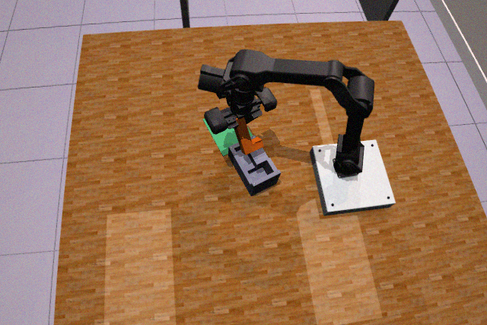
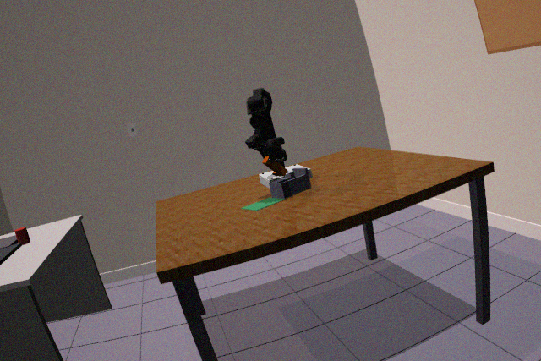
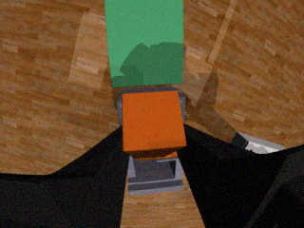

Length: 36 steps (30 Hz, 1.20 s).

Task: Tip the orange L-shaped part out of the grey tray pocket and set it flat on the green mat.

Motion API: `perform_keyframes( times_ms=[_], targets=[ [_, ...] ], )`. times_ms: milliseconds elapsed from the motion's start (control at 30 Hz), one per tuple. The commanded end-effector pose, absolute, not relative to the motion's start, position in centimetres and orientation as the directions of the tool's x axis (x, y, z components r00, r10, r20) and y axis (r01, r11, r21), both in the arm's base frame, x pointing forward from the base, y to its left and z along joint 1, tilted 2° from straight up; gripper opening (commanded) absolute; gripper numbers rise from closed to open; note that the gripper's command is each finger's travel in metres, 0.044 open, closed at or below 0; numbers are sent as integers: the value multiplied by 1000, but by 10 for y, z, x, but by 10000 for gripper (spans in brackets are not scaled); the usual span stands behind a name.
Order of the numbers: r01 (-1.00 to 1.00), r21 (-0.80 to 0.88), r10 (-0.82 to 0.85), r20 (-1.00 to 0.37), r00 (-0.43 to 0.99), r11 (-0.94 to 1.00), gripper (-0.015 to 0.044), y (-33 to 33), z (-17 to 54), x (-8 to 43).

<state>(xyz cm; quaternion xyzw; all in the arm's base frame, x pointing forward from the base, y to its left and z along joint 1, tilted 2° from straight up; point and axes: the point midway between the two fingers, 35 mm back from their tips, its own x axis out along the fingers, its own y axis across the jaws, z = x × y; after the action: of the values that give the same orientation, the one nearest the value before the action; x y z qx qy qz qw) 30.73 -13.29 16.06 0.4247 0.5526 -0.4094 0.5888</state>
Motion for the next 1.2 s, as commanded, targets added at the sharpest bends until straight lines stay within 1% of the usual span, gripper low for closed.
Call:
perform_keyframes(
  times_ms=[0, 600, 1167],
  targets=[
    [951, 54, -13, -998, 60, 305, 0, -151, 163, 311],
    [951, 52, -20, -998, 62, 305, 0, -221, 166, 327],
    [951, 52, -20, -998, 62, 305, 0, -225, 149, 328]
  ],
)
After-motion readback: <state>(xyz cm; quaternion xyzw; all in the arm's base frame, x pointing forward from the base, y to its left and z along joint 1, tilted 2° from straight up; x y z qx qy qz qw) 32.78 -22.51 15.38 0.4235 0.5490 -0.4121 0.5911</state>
